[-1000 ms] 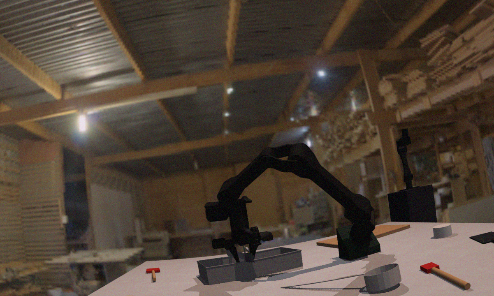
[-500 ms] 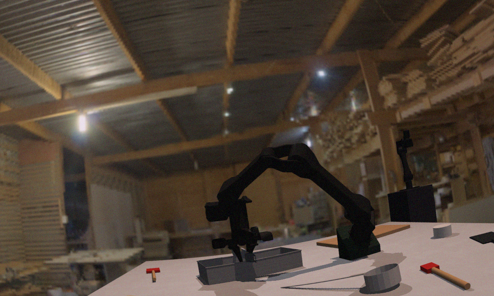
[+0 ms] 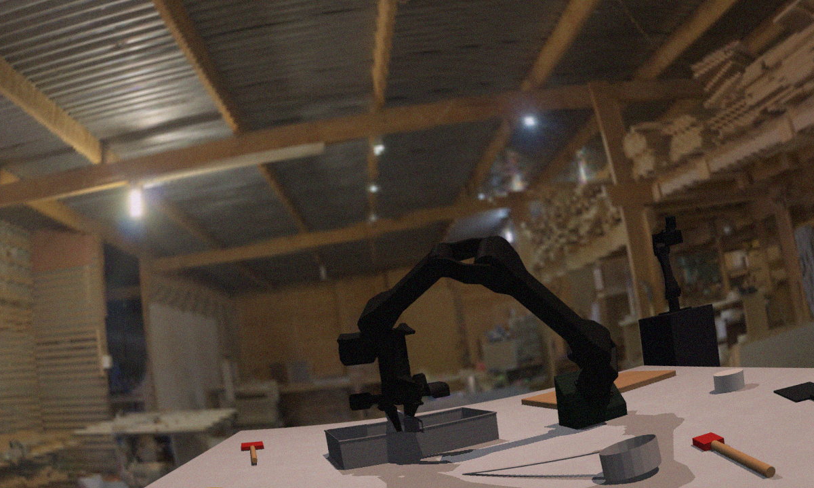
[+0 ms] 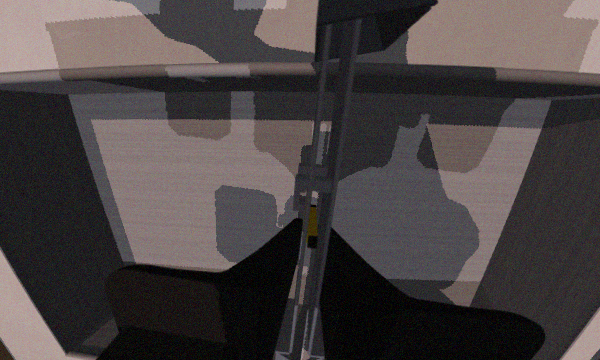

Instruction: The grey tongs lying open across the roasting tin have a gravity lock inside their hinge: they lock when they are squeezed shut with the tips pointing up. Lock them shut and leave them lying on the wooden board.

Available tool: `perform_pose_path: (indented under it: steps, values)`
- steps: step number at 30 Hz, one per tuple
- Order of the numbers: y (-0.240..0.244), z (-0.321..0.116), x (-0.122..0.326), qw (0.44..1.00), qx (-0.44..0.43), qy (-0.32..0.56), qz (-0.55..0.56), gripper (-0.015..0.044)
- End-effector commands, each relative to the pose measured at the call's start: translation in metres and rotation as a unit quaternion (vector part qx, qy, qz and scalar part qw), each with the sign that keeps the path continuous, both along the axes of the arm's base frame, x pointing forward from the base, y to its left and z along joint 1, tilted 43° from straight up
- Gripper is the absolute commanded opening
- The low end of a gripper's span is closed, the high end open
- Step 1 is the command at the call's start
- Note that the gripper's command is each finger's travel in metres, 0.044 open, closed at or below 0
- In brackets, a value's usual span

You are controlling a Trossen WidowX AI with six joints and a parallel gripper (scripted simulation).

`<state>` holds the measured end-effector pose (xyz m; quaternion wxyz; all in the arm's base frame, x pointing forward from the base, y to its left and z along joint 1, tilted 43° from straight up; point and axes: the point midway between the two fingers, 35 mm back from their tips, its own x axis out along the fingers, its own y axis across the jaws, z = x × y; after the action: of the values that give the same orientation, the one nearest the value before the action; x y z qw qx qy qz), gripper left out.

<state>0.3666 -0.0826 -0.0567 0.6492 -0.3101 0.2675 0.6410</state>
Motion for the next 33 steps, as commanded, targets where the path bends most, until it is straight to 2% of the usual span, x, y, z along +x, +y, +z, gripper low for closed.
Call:
perform_pose_path:
  steps: [1,12,26,33]
  values:
    - [-0.005,0.004,0.001,1.0,-0.001,0.0,-0.002,-0.015]
    - [-0.086,0.094,-0.005,0.999,0.003,0.02,-0.034,-0.015]
    - [-0.085,0.092,-0.006,0.999,0.006,0.025,-0.036,-0.015]
    - [-0.119,0.071,-0.023,0.996,-0.002,0.05,-0.068,-0.015]
